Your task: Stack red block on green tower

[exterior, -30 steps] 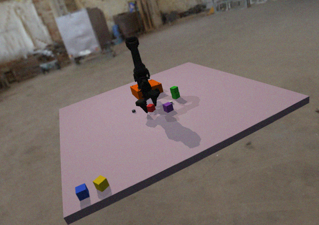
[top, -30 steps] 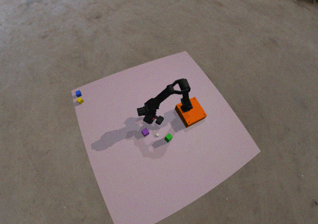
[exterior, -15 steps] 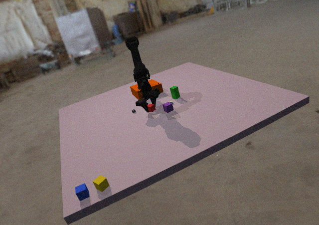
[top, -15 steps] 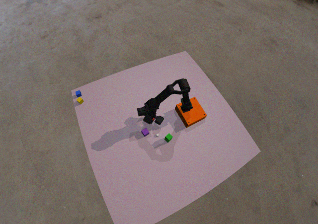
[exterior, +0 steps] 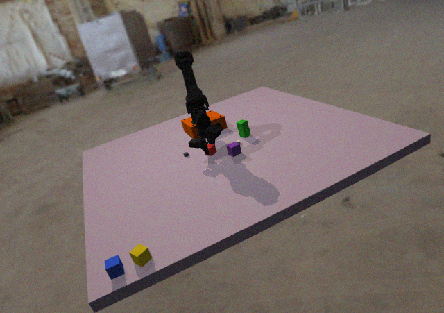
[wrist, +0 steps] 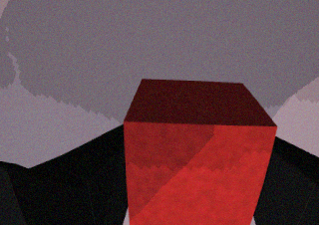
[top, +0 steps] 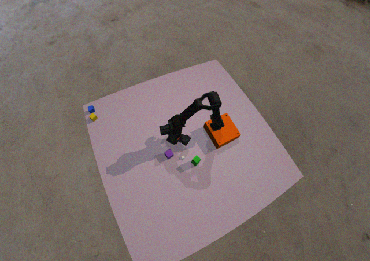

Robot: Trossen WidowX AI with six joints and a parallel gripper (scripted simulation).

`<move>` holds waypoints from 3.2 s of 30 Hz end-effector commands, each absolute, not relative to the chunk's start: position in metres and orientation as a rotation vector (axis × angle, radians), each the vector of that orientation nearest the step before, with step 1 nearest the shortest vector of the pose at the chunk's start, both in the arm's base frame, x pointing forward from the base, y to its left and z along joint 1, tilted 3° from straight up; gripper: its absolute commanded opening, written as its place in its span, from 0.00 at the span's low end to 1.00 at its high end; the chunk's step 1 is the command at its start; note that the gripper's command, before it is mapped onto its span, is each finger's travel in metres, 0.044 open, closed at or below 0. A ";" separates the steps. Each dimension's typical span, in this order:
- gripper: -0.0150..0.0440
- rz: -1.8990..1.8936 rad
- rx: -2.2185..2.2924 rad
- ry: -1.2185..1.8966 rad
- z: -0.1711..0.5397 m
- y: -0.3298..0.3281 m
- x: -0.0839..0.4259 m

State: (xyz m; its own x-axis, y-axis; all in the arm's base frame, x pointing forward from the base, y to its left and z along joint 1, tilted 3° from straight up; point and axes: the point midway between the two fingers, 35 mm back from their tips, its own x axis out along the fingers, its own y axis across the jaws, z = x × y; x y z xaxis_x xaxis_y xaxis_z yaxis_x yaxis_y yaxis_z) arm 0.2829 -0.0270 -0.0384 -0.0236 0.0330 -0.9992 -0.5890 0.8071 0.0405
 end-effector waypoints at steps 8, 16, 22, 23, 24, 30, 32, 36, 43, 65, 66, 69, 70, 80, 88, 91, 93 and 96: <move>0.25 0.521 -0.464 1.524 0.005 -0.029 0.285; 0.25 0.520 -0.464 1.524 0.047 -0.030 0.286; 0.25 0.520 -0.464 1.524 0.077 -0.031 0.286; 0.25 0.520 -0.464 1.524 0.079 -0.031 0.286; 0.25 0.520 -0.464 1.524 0.080 -0.031 0.286; 0.25 0.520 -0.464 1.524 0.080 -0.030 0.287; 0.25 0.522 -0.465 1.522 0.080 -0.029 0.287; 0.25 0.537 -0.476 1.508 0.081 -0.014 0.288; 0.25 0.559 -0.486 1.489 0.083 0.020 0.286; 0.25 0.568 -0.485 1.492 0.088 0.120 0.254; 0.25 0.565 -0.482 1.494 0.088 0.125 0.252; 0.25 0.557 -0.472 1.503 0.088 0.137 0.244; 0.25 0.554 -0.469 1.505 0.088 0.141 0.242; 0.25 0.535 -0.449 1.523 0.087 0.168 0.224; 0.25 0.535 -0.449 1.523 0.070 0.168 0.223; 0.25 0.536 -0.449 1.523 0.058 0.169 0.223; 0.25 0.536 -0.449 1.523 0.051 0.169 0.222; 0.25 0.536 -0.449 1.523 0.048 0.169 0.222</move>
